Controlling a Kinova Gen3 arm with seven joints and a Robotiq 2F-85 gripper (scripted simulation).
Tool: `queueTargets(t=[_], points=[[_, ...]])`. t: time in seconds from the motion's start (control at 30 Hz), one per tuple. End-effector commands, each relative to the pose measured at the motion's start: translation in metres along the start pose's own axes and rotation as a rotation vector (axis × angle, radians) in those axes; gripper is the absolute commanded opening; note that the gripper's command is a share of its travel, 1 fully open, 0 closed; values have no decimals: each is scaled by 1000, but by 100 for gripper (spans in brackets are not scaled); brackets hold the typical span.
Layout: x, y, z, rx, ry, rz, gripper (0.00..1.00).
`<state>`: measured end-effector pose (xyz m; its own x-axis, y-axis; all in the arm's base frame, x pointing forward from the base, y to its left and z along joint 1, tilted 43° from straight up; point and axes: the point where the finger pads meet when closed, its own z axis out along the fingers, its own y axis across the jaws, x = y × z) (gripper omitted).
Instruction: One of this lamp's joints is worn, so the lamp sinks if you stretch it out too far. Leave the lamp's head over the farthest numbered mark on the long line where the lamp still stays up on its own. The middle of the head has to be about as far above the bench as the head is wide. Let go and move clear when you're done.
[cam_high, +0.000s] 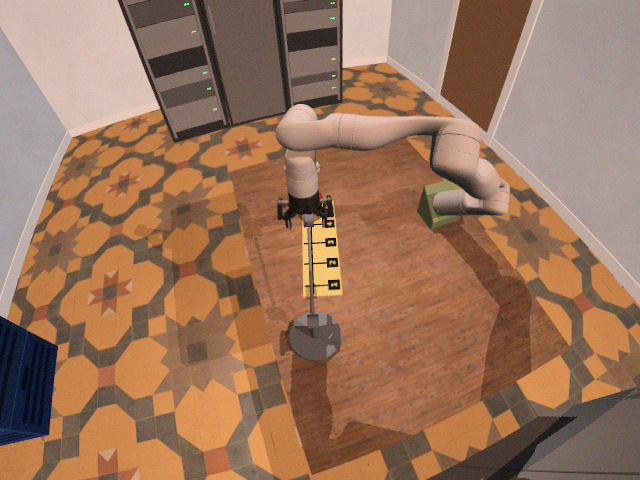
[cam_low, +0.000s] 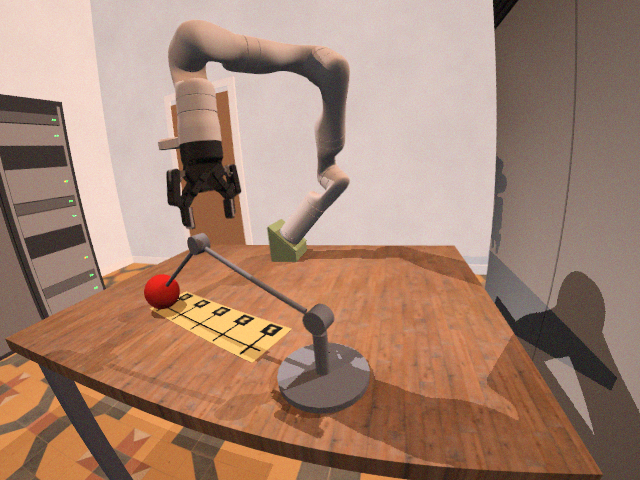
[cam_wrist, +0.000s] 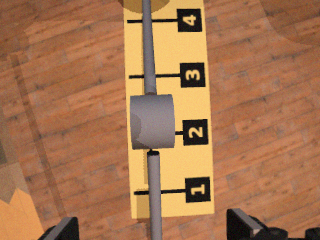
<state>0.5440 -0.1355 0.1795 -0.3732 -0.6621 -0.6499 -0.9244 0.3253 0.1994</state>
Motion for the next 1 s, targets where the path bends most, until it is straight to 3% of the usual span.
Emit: queueTargets(t=[0.0,0.97], points=[[-1,1,7,-4,0,0,100],[-1,1,71,1,0,-1,100]])
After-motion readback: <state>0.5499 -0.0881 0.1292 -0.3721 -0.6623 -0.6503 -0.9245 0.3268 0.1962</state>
